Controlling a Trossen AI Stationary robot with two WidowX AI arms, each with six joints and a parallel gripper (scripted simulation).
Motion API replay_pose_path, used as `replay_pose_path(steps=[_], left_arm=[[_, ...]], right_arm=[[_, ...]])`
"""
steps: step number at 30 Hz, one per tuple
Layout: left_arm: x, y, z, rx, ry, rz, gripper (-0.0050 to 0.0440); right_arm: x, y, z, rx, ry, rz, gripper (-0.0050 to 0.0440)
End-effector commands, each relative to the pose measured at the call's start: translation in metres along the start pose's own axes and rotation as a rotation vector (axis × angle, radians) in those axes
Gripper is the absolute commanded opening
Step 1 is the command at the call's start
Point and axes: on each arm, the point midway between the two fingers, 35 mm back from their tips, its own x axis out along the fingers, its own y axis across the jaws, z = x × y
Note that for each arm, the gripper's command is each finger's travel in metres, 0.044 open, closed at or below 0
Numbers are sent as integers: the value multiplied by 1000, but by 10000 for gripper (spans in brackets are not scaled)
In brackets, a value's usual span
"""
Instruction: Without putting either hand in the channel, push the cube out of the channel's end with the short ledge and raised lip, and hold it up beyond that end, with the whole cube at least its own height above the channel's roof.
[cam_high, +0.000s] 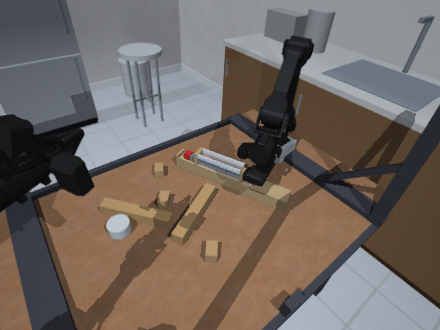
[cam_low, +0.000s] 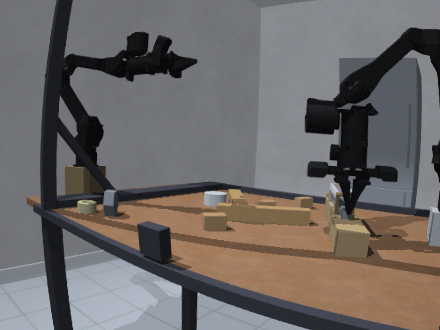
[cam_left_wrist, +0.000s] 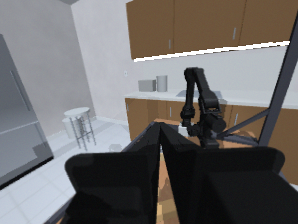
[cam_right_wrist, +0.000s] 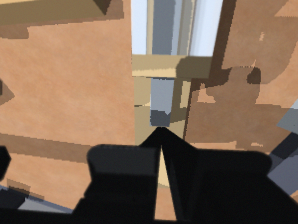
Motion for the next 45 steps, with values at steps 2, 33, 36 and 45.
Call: replay_pose_path(steps=[2, 33, 36, 45], left_arm=[[-1, 0, 7, 0, -17, 0, 0], [-1, 0, 7, 0, -17, 0, 0], [-1, 0, 7, 0, -17, 0, 0], [-1, 0, 7, 0, -17, 0, 0]], right_arm=[[-28, 6, -1, 2, 4, 34, 0], [-79, 3, 0, 5, 4, 37, 0], [-79, 3, 0, 5, 4, 37, 0], [-79, 3, 0, 5, 4, 37, 0]])
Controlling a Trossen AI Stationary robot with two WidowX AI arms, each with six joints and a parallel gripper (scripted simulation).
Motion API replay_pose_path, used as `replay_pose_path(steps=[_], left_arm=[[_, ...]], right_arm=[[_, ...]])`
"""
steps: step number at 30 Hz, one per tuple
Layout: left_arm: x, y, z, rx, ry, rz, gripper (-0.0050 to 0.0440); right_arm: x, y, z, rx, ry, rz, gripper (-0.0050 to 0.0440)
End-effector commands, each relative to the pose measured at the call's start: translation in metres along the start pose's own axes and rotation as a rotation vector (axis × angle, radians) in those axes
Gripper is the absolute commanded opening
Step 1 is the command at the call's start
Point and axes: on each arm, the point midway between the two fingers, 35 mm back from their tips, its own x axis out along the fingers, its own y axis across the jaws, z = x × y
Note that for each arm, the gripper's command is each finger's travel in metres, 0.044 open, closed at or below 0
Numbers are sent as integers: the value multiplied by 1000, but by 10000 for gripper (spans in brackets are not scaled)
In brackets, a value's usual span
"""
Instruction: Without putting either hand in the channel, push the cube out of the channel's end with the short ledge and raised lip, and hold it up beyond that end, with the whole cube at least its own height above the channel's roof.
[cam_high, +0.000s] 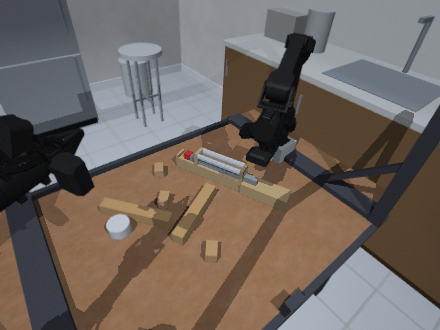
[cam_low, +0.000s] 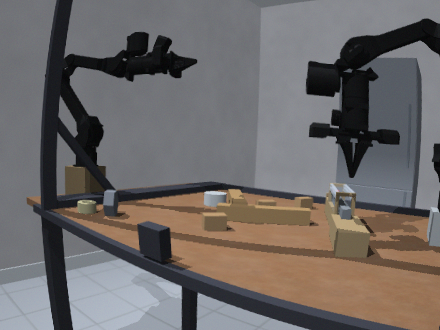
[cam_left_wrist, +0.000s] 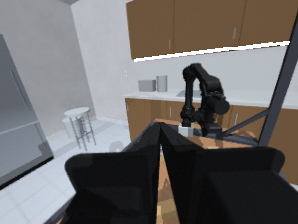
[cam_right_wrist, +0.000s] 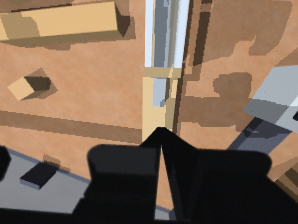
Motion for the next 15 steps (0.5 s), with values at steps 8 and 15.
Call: replay_pose_path(steps=[8, 15], left_arm=[[-1, 0, 7, 0, -17, 0, 0], [-1, 0, 7, 0, -17, 0, 0]], right_arm=[[-5, 2, 0, 3, 3, 23, 170], [-5, 2, 0, 3, 3, 23, 170]])
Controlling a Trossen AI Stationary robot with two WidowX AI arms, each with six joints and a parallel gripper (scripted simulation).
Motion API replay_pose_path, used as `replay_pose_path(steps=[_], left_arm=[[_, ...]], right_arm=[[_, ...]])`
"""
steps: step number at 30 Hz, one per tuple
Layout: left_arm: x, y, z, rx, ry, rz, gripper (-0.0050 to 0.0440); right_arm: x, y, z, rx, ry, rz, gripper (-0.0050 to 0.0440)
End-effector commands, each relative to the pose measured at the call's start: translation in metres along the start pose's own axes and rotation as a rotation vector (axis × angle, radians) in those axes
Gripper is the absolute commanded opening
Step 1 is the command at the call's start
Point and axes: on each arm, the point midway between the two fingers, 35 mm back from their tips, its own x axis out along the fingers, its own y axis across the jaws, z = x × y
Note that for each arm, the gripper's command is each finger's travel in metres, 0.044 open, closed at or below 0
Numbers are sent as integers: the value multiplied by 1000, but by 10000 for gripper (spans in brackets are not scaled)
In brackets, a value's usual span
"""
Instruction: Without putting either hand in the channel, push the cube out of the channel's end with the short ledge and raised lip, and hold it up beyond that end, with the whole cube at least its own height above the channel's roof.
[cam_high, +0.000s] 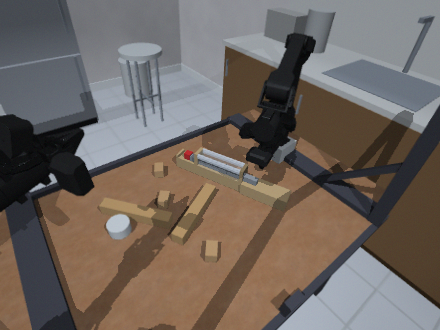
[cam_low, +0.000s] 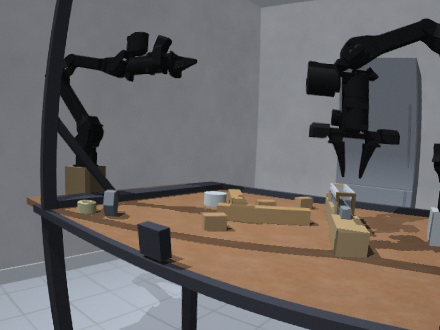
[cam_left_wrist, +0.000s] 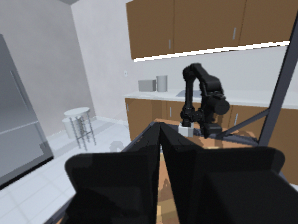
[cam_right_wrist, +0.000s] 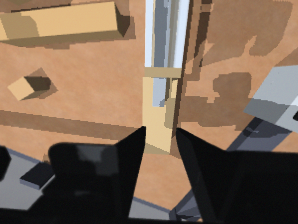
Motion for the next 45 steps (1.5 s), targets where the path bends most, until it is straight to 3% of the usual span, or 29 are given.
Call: replay_pose_path(steps=[1, 7, 14, 16, 18, 24, 33, 35, 45], left_arm=[[-1, 0, 7, 0, -17, 0, 0], [-1, 0, 7, 0, -17, 0, 0], [-1, 0, 7, 0, -17, 0, 0], [-1, 0, 7, 0, -17, 0, 0], [-1, 0, 7, 0, -17, 0, 0], [-1, 0, 7, 0, -17, 0, 0], [-1, 0, 7, 0, -17, 0, 0], [-1, 0, 7, 0, -17, 0, 0], [-1, 0, 7, 0, -17, 0, 0]], right_arm=[[-5, 2, 0, 3, 3, 23, 170], [-5, 2, 0, 3, 3, 23, 170], [-4, 30, 56, 4, -6, 25, 170], [-2, 35, 73, -2, -5, 23, 170], [-2, 35, 73, -2, -5, 23, 170], [3, 43, 129, -2, -6, 21, 170], [14, 35, 207, -3, -2, 12, 170], [14, 35, 207, -3, -2, 12, 170], [22, 20, 258, -2, -6, 11, 170]])
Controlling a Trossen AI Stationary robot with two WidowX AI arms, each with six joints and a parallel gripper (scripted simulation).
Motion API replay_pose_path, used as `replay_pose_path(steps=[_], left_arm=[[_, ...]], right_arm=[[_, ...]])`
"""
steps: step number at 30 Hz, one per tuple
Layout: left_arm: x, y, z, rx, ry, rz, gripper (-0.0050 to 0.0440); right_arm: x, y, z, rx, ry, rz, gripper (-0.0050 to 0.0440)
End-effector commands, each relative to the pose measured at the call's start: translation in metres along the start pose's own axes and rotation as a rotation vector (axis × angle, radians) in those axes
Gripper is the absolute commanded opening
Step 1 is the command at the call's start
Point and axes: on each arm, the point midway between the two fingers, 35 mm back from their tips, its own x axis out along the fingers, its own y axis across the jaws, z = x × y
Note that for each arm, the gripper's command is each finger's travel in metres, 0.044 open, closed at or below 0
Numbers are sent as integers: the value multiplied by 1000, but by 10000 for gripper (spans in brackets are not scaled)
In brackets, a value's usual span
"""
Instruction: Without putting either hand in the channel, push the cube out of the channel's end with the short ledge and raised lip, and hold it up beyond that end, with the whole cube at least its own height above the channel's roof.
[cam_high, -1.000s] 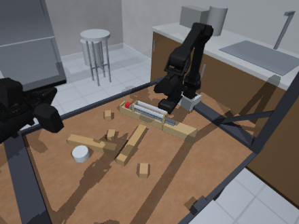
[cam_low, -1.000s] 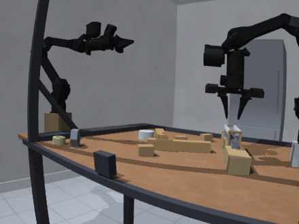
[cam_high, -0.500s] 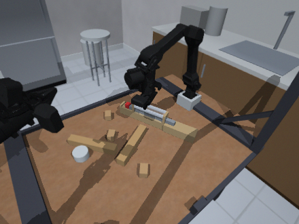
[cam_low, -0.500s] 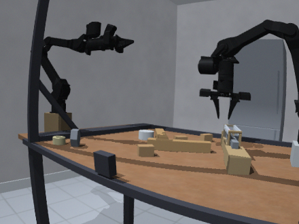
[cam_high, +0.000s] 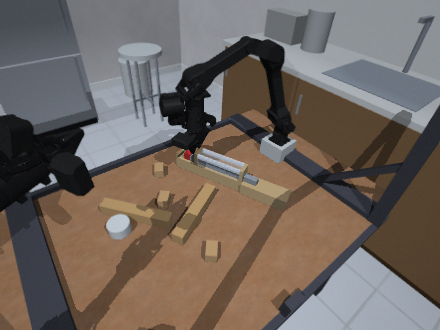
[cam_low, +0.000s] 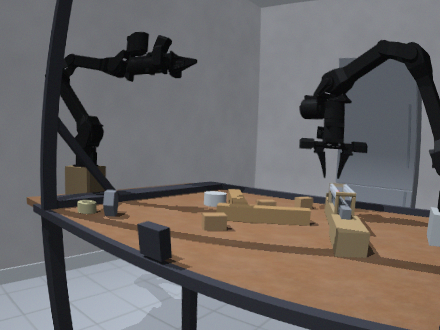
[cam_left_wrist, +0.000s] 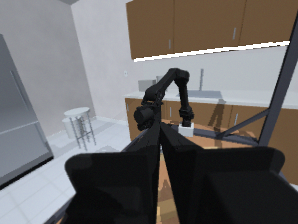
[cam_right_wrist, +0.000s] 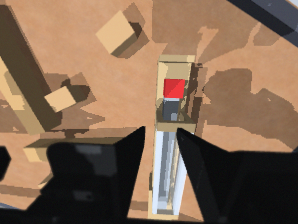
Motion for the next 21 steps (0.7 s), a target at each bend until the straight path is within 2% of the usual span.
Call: replay_pose_path(steps=[1, 11, 20, 21], left_arm=[[-1, 0, 7, 0, -17, 0, 0], [-1, 0, 7, 0, -17, 0, 0], [-1, 0, 7, 0, -17, 0, 0], [-1, 0, 7, 0, -17, 0, 0]], right_arm=[[-3, -1, 23, -2, -11, 22, 170], [1, -15, 51, -5, -14, 21, 170], [1, -13, 46, 1, -15, 19, 170], [7, -14, 45, 1, -14, 19, 170]])
